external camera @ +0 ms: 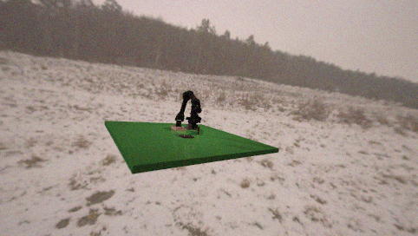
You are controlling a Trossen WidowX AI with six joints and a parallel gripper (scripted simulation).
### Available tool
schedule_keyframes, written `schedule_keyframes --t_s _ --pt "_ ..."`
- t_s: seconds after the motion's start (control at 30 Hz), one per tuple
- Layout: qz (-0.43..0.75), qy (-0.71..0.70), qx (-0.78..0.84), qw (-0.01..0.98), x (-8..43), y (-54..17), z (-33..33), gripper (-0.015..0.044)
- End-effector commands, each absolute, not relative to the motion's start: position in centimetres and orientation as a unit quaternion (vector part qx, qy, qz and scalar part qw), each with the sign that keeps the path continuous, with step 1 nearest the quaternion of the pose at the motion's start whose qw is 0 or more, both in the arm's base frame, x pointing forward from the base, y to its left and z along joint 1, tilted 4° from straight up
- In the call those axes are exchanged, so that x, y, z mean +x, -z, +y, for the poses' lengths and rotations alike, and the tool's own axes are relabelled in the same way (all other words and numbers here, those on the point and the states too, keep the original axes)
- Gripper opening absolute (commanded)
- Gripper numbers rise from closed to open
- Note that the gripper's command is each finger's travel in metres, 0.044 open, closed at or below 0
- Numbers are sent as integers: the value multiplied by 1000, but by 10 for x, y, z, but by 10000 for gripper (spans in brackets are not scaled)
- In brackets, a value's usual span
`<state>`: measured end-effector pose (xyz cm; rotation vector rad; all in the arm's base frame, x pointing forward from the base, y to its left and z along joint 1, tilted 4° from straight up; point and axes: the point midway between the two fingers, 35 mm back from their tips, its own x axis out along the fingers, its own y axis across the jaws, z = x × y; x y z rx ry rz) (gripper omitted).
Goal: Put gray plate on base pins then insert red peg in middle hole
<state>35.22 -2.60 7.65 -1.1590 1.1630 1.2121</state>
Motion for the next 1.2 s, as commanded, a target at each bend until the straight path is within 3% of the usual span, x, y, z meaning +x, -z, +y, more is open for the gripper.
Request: schedule_keyframes --t_s 0.0,1.17 --pt "481 -512 -491 515 349 -69 -38 0" --pt "469 -524 -504 502 343 -52 -62 0"
